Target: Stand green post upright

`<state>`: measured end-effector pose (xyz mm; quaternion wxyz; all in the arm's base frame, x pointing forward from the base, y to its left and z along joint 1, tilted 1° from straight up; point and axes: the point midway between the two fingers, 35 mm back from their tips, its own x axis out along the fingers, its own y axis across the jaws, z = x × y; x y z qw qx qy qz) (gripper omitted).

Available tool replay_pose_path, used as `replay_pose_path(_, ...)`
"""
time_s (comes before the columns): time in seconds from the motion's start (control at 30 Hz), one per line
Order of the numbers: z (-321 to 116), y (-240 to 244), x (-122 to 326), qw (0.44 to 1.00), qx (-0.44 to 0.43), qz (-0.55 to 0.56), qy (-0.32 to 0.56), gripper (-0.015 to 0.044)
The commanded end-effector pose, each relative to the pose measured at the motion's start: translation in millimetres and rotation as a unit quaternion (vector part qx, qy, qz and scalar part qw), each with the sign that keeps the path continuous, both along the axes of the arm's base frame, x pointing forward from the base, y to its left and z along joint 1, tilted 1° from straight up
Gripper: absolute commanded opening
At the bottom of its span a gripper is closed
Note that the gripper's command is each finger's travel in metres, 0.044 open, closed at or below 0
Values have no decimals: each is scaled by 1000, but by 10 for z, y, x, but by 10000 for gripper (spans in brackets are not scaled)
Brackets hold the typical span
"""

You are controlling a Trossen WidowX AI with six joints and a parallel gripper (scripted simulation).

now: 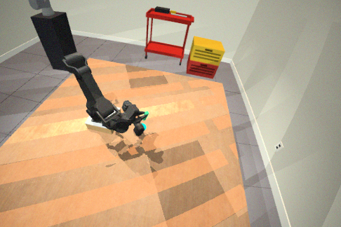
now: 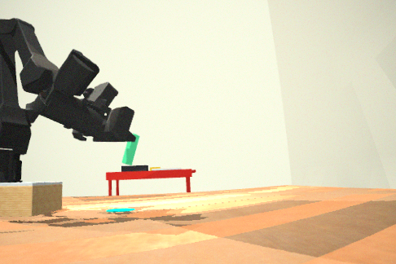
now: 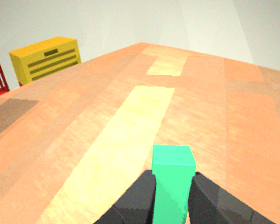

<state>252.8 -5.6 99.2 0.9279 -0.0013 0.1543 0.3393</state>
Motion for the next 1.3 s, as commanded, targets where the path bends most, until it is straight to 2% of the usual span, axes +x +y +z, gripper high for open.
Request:
replay_pose_path(0.0,5,8,-43,1000,3,3,-17,23)
replay_pose_path(1.0,82,28,-293,994,18,15,-111,23)
replay_pose_path(1.27,83,29,-299,993,18,15,-113,23)
